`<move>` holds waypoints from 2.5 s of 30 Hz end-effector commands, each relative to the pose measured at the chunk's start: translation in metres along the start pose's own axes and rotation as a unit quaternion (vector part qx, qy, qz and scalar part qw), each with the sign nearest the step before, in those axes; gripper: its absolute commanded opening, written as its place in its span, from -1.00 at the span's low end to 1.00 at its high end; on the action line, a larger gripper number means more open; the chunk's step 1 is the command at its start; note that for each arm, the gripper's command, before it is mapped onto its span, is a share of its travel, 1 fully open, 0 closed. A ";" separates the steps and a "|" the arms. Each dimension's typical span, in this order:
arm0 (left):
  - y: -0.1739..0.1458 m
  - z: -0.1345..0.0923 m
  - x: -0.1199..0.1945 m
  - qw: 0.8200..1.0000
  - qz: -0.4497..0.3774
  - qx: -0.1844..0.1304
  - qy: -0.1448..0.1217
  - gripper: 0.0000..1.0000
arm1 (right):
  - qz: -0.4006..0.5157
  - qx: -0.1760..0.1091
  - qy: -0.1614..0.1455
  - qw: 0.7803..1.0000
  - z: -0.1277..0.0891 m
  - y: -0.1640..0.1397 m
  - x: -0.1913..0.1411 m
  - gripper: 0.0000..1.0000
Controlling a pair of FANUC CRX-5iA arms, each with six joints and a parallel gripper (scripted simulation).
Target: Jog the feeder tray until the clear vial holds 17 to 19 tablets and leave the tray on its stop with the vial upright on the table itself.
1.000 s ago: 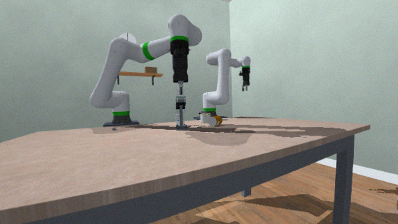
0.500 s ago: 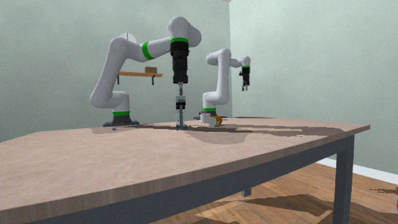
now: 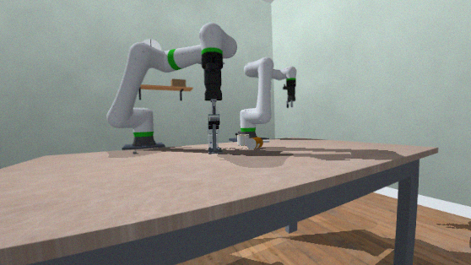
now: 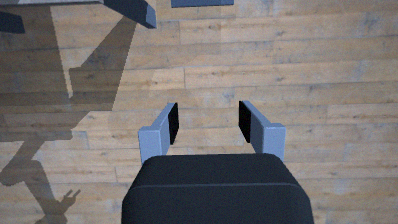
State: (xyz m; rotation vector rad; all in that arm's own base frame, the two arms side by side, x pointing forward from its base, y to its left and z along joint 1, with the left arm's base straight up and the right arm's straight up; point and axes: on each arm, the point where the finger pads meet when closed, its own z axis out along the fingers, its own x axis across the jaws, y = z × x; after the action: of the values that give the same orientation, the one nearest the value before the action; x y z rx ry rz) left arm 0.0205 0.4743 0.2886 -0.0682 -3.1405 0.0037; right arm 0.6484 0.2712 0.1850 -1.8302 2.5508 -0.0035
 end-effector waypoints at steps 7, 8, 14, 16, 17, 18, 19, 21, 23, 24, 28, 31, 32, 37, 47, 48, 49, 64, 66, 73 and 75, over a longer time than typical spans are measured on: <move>0.000 -0.001 0.000 1.000 0.000 -0.001 0.000 1.00 | 0.000 -0.001 0.000 1.000 -0.010 -0.030 0.000 -1.00; 0.000 -0.001 0.000 1.000 0.000 -0.001 0.000 1.00 | 0.000 -0.001 0.000 1.000 -0.010 -0.030 0.000 -1.00; 0.000 -0.001 0.000 1.000 0.000 -0.001 0.000 1.00 | 0.000 -0.001 0.000 1.000 -0.010 -0.030 0.000 -1.00; 0.000 -0.001 0.000 1.000 0.000 -0.001 0.000 1.00 | 0.000 -0.001 0.000 1.000 -0.010 -0.030 0.000 -1.00; 0.000 -0.001 0.000 1.000 0.000 -0.001 0.000 1.00 | 0.000 -0.001 0.000 1.000 -0.010 -0.030 0.000 -1.00; 0.000 -0.001 0.000 1.000 0.000 -0.001 0.000 1.00 | 0.000 -0.001 0.000 1.000 -0.010 -0.030 0.000 -1.00; 0.000 -0.001 0.000 1.000 0.000 -0.001 0.000 1.00 | 0.000 -0.001 0.000 1.000 -0.010 -0.030 0.000 -1.00; 0.000 -0.001 0.000 1.000 0.000 -0.001 0.000 1.00 | 0.000 -0.001 0.000 1.000 -0.010 -0.030 0.000 -1.00; 0.000 -0.001 0.000 1.000 0.000 -0.001 0.000 1.00 | 0.000 -0.001 0.000 1.000 -0.010 -0.030 0.000 -1.00; 0.000 -0.001 0.000 1.000 0.000 -0.001 0.000 1.00 | 0.000 -0.001 0.000 1.000 -0.010 -0.030 0.000 -1.00; 0.000 -0.001 0.000 1.000 0.000 -0.001 0.000 1.00 | 0.000 -0.001 0.000 1.000 -0.010 -0.030 0.000 -1.00; 0.000 -0.001 0.000 1.000 0.000 -0.001 0.000 1.00 | 0.000 -0.001 0.000 1.000 -0.010 -0.030 0.000 -1.00; 0.000 -0.001 0.000 1.000 0.000 -0.001 0.000 1.00 | 0.000 -0.001 0.000 1.000 -0.010 -0.030 0.000 -1.00; 0.000 -0.001 0.000 1.000 0.000 -0.001 0.000 1.00 | 0.000 -0.001 0.000 1.000 -0.010 -0.030 0.000 -1.00; 0.000 -0.001 0.000 1.000 0.000 -0.001 0.000 1.00 | 0.000 -0.001 0.000 1.000 -0.009 -0.026 0.000 -1.00; 0.000 -0.001 0.000 1.000 0.000 -0.001 0.000 1.00 | 0.000 -0.001 0.000 1.000 -0.008 -0.024 0.000 -1.00; 0.000 -0.001 0.000 1.000 0.000 -0.001 0.000 1.00 | 0.000 -0.001 0.000 1.000 -0.007 -0.022 0.000 -1.00; 0.000 -0.001 0.000 1.000 0.000 -0.001 0.000 1.00 | 0.000 -0.001 0.000 1.000 -0.001 0.001 0.000 -1.00; 0.000 -0.001 0.000 1.000 0.000 -0.001 0.000 1.00 | 0.000 -0.001 0.000 1.000 -0.001 0.001 0.000 -1.00; 0.000 -0.001 0.000 1.000 0.000 -0.001 0.000 1.00 | 0.000 -0.001 0.000 1.000 -0.010 -0.030 0.000 -1.00; 0.000 -0.001 0.000 1.000 0.000 -0.001 0.000 1.00 | 0.000 -0.001 0.000 1.000 -0.010 -0.030 0.000 -1.00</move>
State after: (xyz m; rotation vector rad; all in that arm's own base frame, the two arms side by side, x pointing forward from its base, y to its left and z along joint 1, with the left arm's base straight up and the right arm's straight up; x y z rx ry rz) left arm 0.0205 0.4743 0.2886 -0.0682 -3.1405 0.0037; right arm 0.6722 0.2624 0.1922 -1.8297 2.5495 -0.0024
